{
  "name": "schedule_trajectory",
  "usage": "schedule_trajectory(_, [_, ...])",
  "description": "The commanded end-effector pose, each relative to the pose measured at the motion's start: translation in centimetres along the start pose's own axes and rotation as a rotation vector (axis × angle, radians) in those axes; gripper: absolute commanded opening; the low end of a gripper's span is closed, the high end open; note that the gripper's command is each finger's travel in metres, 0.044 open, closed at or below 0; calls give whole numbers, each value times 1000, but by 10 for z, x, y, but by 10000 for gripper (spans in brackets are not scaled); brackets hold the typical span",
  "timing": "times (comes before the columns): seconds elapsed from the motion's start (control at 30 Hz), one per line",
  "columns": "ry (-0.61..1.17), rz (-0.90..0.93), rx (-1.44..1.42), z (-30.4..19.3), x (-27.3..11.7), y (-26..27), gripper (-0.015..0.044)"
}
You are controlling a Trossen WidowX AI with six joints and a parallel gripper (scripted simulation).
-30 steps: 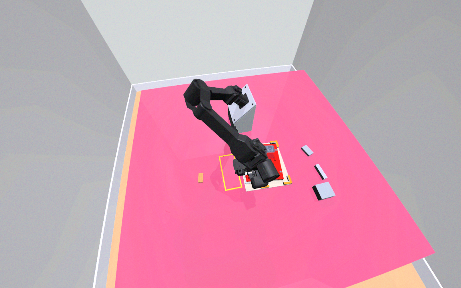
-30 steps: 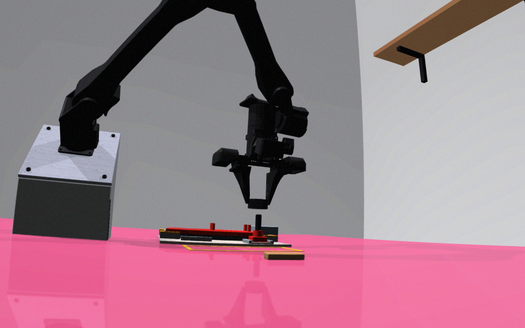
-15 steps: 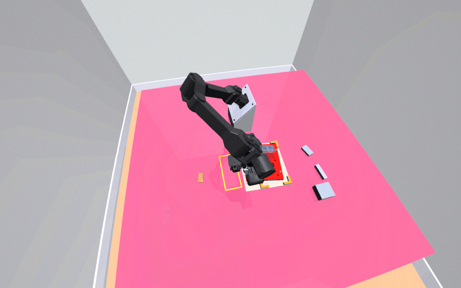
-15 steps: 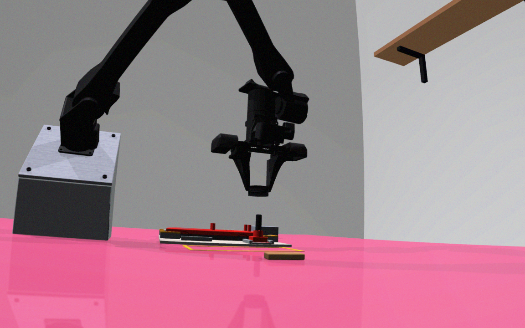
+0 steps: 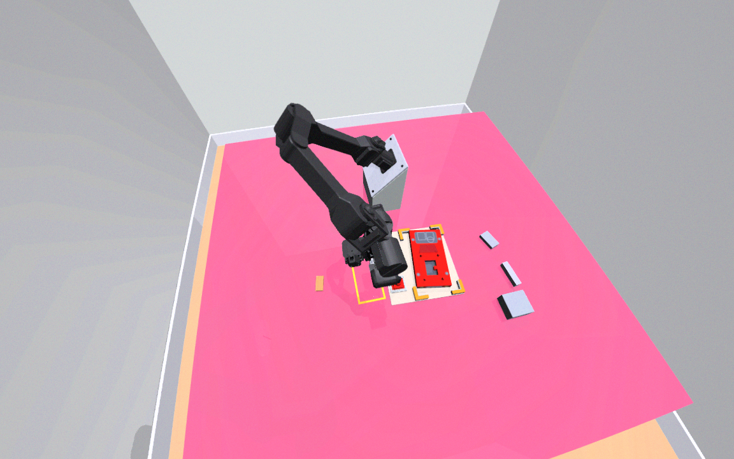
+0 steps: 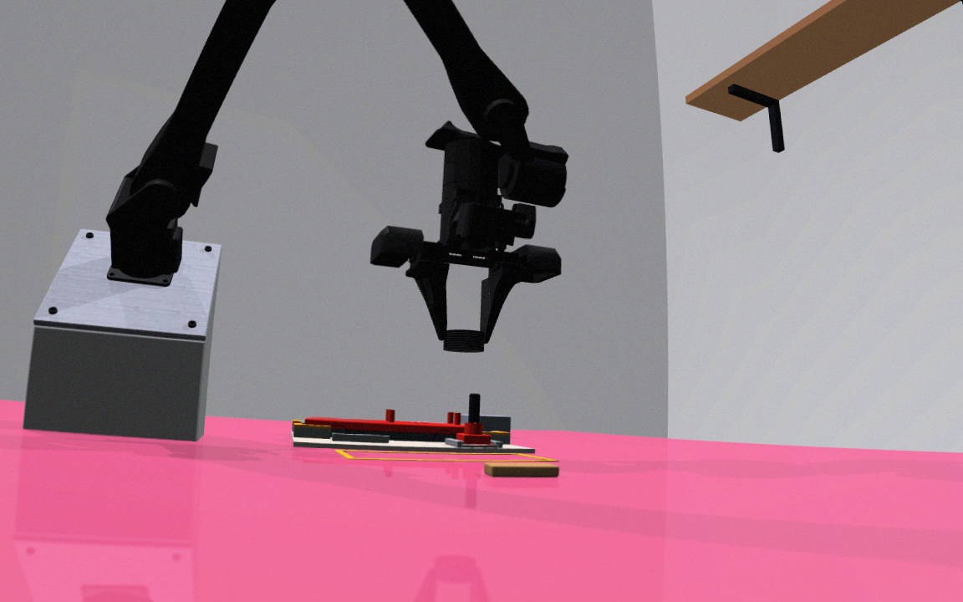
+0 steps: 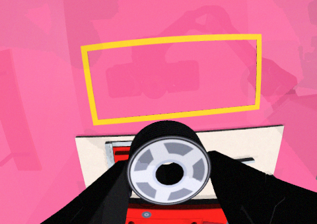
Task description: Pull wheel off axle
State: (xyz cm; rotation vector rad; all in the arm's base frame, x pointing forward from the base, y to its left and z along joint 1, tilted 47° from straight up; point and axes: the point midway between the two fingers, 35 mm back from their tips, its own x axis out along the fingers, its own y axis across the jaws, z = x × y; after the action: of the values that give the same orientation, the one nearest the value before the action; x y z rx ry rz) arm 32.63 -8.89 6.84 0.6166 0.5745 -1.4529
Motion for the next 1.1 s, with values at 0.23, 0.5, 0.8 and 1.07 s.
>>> schedule_trajectory(0.23, [-7,-5,1,26,0,-23,0])
schedule_trajectory(0.5, [-8,-5,1,26,17,-23,0])
schedule_trajectory(0.8, [-5,-6,2,25,43,-21,0])
schedule_trajectory(1.07, [-8,-6,1,26,86,-22,0])
